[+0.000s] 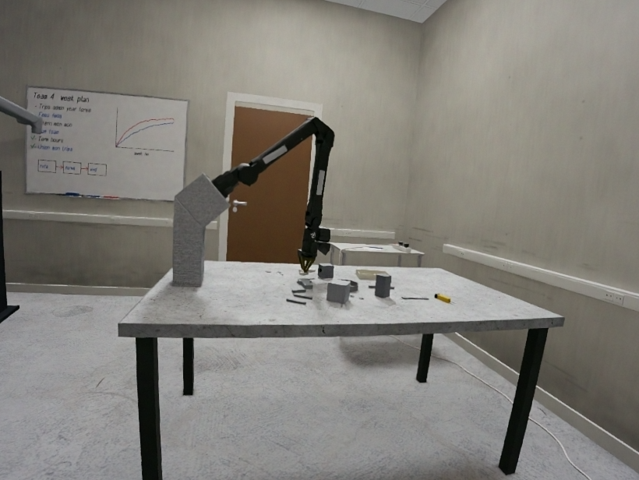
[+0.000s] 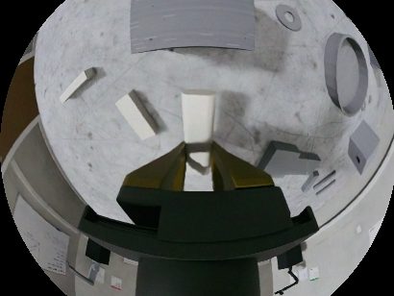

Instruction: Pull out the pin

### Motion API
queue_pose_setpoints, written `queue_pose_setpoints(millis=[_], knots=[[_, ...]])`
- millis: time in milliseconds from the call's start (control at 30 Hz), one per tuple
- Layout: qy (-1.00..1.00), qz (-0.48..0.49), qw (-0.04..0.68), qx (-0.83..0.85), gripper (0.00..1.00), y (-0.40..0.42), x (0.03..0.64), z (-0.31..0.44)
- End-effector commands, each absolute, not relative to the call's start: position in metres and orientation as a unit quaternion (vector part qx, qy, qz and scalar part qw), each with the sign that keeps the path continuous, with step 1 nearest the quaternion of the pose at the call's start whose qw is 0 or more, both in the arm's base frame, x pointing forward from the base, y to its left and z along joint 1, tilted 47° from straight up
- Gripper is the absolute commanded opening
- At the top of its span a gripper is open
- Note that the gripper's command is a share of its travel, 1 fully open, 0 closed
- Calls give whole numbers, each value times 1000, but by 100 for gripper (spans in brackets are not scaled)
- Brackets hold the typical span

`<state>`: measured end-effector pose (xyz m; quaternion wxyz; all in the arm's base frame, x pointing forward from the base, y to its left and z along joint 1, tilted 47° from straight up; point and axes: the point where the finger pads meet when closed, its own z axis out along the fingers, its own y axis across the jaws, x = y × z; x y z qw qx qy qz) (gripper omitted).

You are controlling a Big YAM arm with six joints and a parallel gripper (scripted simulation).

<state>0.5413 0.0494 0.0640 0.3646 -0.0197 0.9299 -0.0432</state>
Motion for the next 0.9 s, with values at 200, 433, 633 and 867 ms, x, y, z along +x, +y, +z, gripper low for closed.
queue_pose_setpoints(millis=[200,433,633,867], knots=[[929,-40,367,-11,0,47,542,69],[930,-40,365,-12,0,47,542,69],[932,-41,359,-12,0,48,542,70],[932,-41,359,-12,0,48,542,70]])
